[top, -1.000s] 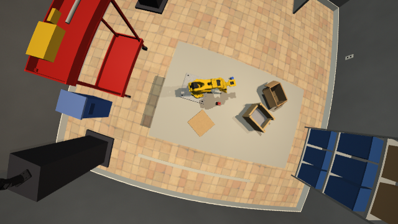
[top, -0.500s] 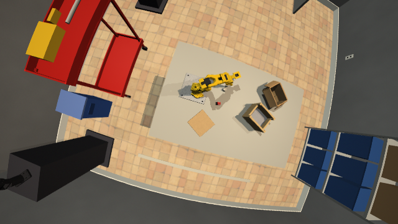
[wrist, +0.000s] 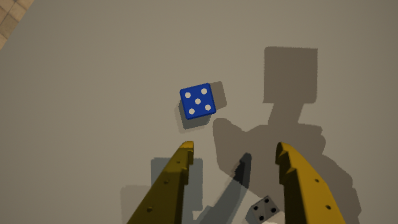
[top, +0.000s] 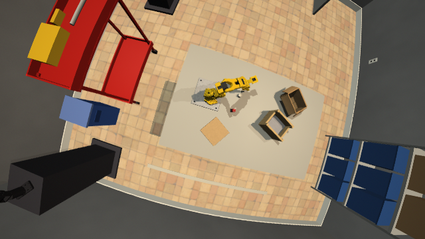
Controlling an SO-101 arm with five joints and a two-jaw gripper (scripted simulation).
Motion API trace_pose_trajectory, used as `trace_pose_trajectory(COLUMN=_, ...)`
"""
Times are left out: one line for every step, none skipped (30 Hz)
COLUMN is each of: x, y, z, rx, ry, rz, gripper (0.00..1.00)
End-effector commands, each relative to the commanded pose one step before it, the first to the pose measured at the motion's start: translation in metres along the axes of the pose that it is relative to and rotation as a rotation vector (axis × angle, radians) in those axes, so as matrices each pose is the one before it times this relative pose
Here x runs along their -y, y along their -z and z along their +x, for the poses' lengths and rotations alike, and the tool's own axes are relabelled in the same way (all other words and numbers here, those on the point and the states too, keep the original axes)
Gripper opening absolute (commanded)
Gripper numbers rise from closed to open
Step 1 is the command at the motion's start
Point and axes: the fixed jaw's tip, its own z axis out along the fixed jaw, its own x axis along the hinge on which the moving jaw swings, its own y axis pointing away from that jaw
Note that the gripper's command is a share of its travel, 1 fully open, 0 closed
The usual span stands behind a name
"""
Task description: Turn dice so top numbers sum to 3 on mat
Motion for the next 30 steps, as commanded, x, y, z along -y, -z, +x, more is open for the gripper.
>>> trace_pose_trajectory(x=-0.00262, y=-0.000827, z=-0.00184, rx=0.00599, ry=0.00327, rz=-0.00682, gripper=0.28)
trace_pose_trajectory(x=0.0, y=0.0, z=0.0, rx=0.0, ry=0.0, rz=0.0, gripper=0.28)
trace_pose_trajectory(x=0.0, y=0.0, z=0.0, rx=0.0, ry=0.0, rz=0.0, gripper=0.28)
trace_pose_trajectory(x=0.0, y=0.0, z=0.0, rx=0.0, ry=0.0, rz=0.0, gripper=0.28)
trace_pose_trajectory(x=0.0, y=0.0, z=0.0, rx=0.0, ry=0.0, rz=0.0, gripper=0.28)
trace_pose_trajectory(x=0.0, y=0.0, z=0.0, rx=0.0, ry=0.0, rz=0.0, gripper=0.28)
trace_pose_trajectory(x=-0.00062, y=-0.00149, z=-0.00626, rx=0.02133, ry=0.0009, rz=-0.00159, gripper=0.28)
trace_pose_trajectory(x=0.0, y=0.0, z=0.0, rx=0.0, ry=0.0, rz=0.0, gripper=0.28)
trace_pose_trajectory(x=0.0, y=0.0, z=0.0, rx=0.0, ry=0.0, rz=0.0, gripper=0.28)
trace_pose_trajectory(x=0.0, y=0.0, z=0.0, rx=0.0, ry=0.0, rz=0.0, gripper=0.28)
trace_pose_trajectory(x=0.0, y=0.0, z=0.0, rx=0.0, ry=0.0, rz=0.0, gripper=0.28)
trace_pose_trajectory(x=0.0, y=0.0, z=0.0, rx=0.0, ry=0.0, rz=0.0, gripper=0.28)
trace_pose_trajectory(x=0.0, y=0.0, z=0.0, rx=0.0, ry=0.0, rz=0.0, gripper=0.28)
trace_pose_trajectory(x=0.0, y=0.0, z=0.0, rx=0.0, ry=0.0, rz=0.0, gripper=0.28)
trace_pose_trajectory(x=0.0, y=0.0, z=0.0, rx=0.0, ry=0.0, rz=0.0, gripper=0.28)
trace_pose_trajectory(x=0.0, y=0.0, z=0.0, rx=0.0, ry=0.0, rz=0.0, gripper=0.28)
trace_pose_trajectory(x=0.0, y=0.0, z=0.0, rx=0.0, ry=0.0, rz=0.0, gripper=0.28)
trace_pose_trajectory(x=0.0, y=0.0, z=0.0, rx=0.0, ry=0.0, rz=0.0, gripper=0.28)
trace_pose_trajectory(x=0.0, y=0.0, z=0.0, rx=0.0, ry=0.0, rz=0.0, gripper=0.28)
trace_pose_trajectory(x=0.0, y=0.0, z=0.0, rx=0.0, ry=0.0, rz=0.0, gripper=0.28)
trace_pose_trajectory(x=0.0, y=0.0, z=0.0, rx=0.0, ry=0.0, rz=0.0, gripper=0.28)
trace_pose_trajectory(x=0.0, y=0.0, z=0.0, rx=0.0, ry=0.0, rz=0.0, gripper=0.28)
trace_pose_trajectory(x=0.0, y=0.0, z=0.0, rx=0.0, ry=0.0, rz=0.0, gripper=0.28)
trace_pose_trajectory(x=0.0, y=0.000001, z=0.0, rx=-0.00002, ry=0.0, rz=0.0, gripper=0.28)
trace_pose_trajectory(x=0.0, y=0.0, z=0.0, rx=0.0, ry=0.0, rz=0.0, gripper=0.28)
trace_pose_trajectory(x=0.0, y=0.0, z=0.0, rx=0.0, ry=0.0, rz=0.0, gripper=0.28)
trace_pose_trajectory(x=0.0, y=0.0, z=0.0, rx=0.0, ry=0.0, rz=0.0, gripper=0.28)
trace_pose_trajectory(x=0.0, y=0.0, z=0.0, rx=0.0, ry=0.0, rz=0.0, gripper=0.28)
trace_pose_trajectory(x=0.0, y=0.0, z=0.0, rx=0.0, ry=0.0, rz=0.0, gripper=0.28)
trace_pose_trajectory(x=0.0, y=0.0, z=0.0, rx=0.0, ry=0.0, rz=0.0, gripper=0.28)
